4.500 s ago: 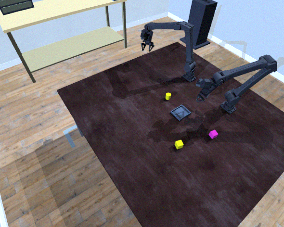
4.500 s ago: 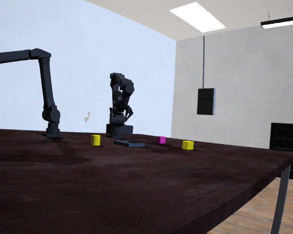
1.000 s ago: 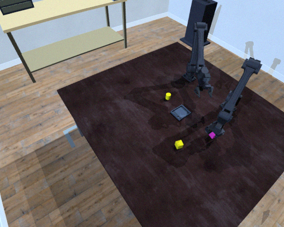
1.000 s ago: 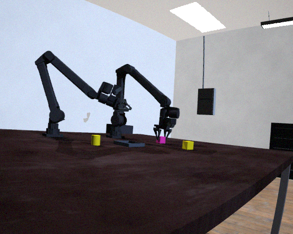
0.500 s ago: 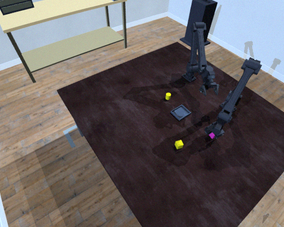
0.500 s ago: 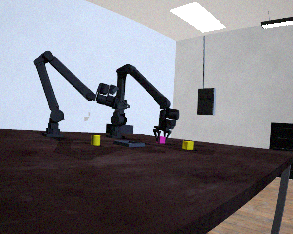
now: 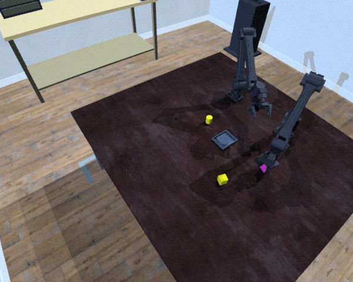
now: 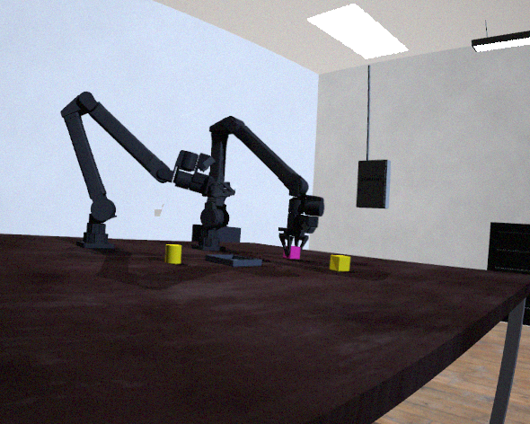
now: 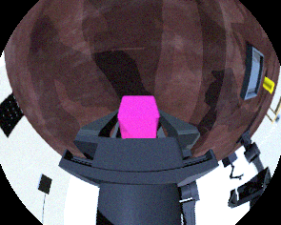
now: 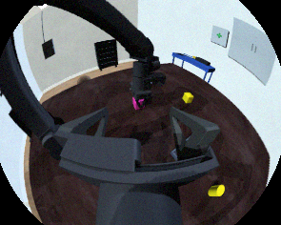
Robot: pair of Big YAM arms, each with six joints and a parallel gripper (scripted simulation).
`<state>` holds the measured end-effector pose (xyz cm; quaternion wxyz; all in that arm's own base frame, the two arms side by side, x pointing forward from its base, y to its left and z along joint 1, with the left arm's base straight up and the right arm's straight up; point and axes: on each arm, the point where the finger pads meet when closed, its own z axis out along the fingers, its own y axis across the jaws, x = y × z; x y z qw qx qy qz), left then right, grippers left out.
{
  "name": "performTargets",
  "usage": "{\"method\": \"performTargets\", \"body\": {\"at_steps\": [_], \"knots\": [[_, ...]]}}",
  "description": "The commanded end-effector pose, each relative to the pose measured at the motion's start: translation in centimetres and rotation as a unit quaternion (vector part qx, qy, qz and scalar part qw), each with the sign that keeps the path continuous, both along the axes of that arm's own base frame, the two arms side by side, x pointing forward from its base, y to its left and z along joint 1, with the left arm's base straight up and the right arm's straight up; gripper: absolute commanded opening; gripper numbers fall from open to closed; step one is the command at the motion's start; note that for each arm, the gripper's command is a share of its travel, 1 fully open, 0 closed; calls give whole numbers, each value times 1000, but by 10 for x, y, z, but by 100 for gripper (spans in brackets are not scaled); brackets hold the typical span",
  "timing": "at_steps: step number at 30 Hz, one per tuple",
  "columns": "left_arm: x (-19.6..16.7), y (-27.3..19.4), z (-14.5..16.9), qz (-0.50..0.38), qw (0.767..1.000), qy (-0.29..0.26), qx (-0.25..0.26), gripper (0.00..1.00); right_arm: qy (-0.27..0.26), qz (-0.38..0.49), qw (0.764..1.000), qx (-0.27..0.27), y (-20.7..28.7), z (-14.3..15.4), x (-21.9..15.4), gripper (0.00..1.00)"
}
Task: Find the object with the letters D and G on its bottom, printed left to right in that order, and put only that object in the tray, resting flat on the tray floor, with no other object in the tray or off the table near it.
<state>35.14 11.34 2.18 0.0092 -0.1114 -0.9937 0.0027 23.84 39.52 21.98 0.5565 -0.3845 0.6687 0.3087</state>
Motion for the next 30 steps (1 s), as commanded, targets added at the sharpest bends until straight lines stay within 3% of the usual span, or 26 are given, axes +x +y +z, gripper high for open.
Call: {"method": "performTargets", "body": {"at_steps": [1, 3, 8, 11, 16, 18, 22, 26, 30], "knots": [[19, 3, 37, 2, 999, -31, 8, 23, -7, -3, 1000, 26, 7, 21, 5, 100], [20, -7, 49, 0, 999, -32, 7, 41, -7, -3, 1000, 26, 7, 21, 5, 100], [24, -33, 72, 3, 999, -33, 4, 41, -8, -7, 1000, 28, 8, 25, 10, 100], [24, -48, 84, 3, 999, -30, -14, 41, -12, -34, 999, -27, -14, -14, 27, 100], [26, -68, 99, -1, 998, -27, -63, 41, -19, -99, 992, -76, -56, -49, 73, 100], [26, -68, 99, -1, 998, -27, -63, 41, -19, -99, 992, -76, -56, -49, 73, 100], [29, -87, 111, -2, 993, -22, -113, 41, -52, -150, 984, -77, -78, -23, 129, 100], [31, -105, 123, -3, 987, -18, -162, 41, -29, -215, 973, -83, -123, -33, 169, 100], [34, -125, 133, -3, 977, -11, -213, 41, -44, -277, 955, -91, -166, -27, 216, 100]]}}
